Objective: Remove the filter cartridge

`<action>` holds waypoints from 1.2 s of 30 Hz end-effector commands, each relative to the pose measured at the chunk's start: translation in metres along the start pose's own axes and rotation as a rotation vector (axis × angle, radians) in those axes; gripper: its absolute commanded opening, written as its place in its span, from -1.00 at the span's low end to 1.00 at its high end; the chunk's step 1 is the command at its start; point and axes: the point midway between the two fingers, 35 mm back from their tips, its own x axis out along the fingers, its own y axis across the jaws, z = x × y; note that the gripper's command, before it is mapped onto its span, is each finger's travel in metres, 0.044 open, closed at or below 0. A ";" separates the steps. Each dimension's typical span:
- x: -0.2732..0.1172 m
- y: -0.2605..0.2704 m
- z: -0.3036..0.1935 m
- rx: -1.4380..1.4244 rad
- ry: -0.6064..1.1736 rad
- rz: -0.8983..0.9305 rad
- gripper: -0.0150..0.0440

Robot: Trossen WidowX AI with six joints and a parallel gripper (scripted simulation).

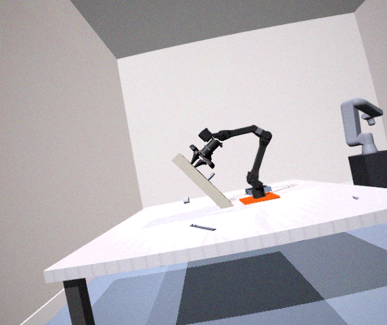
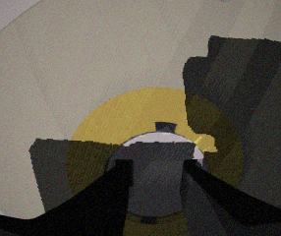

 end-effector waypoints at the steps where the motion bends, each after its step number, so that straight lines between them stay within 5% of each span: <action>1: 0.005 0.001 0.000 0.003 -0.001 0.003 -0.09; 13: 0.000 0.000 0.000 0.000 0.000 0.000 -0.49; 36: 0.007 0.001 0.000 -0.714 -0.002 0.003 -0.49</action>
